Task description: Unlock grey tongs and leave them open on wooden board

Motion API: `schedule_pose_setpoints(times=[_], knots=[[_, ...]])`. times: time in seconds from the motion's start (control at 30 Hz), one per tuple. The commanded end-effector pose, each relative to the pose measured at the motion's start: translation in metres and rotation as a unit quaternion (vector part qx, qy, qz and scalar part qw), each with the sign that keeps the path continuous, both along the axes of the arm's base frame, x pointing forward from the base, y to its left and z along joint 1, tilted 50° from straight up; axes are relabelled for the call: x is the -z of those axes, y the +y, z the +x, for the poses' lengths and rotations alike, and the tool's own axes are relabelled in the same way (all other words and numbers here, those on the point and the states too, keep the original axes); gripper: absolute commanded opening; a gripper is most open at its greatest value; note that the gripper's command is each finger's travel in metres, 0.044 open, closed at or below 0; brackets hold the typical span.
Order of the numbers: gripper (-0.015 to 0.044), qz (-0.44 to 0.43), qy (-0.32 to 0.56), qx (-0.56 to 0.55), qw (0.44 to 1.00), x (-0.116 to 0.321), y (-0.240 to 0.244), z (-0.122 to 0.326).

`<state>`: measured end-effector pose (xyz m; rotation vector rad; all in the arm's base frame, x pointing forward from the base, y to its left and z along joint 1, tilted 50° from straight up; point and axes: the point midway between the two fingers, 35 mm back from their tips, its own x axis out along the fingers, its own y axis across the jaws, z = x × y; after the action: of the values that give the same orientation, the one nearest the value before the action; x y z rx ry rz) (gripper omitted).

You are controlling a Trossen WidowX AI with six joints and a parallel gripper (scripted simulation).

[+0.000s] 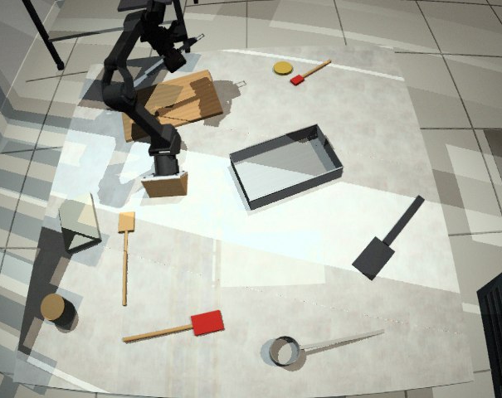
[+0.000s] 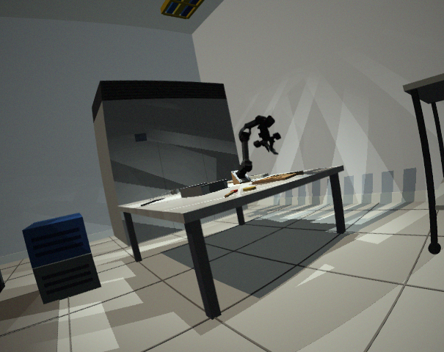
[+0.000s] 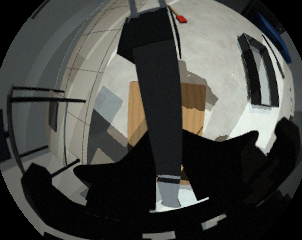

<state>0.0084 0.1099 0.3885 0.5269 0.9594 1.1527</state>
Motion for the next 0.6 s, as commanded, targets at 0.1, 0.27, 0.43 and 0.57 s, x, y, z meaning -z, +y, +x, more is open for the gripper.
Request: schedule_pose_setpoints(times=[0.1,0.27,0.43,0.57], knots=[[-0.0150,0.039,-0.008,0.029,0.999,-0.006,-0.013,0.000],[-0.0150,0.061,-0.015,0.050,0.997,-0.009,-0.020,-0.002],[-0.0150,0.081,-0.029,0.070,0.994,-0.011,-0.025,-0.004],[-0.0150,0.097,-0.038,0.086,0.991,-0.012,-0.030,-0.006]])
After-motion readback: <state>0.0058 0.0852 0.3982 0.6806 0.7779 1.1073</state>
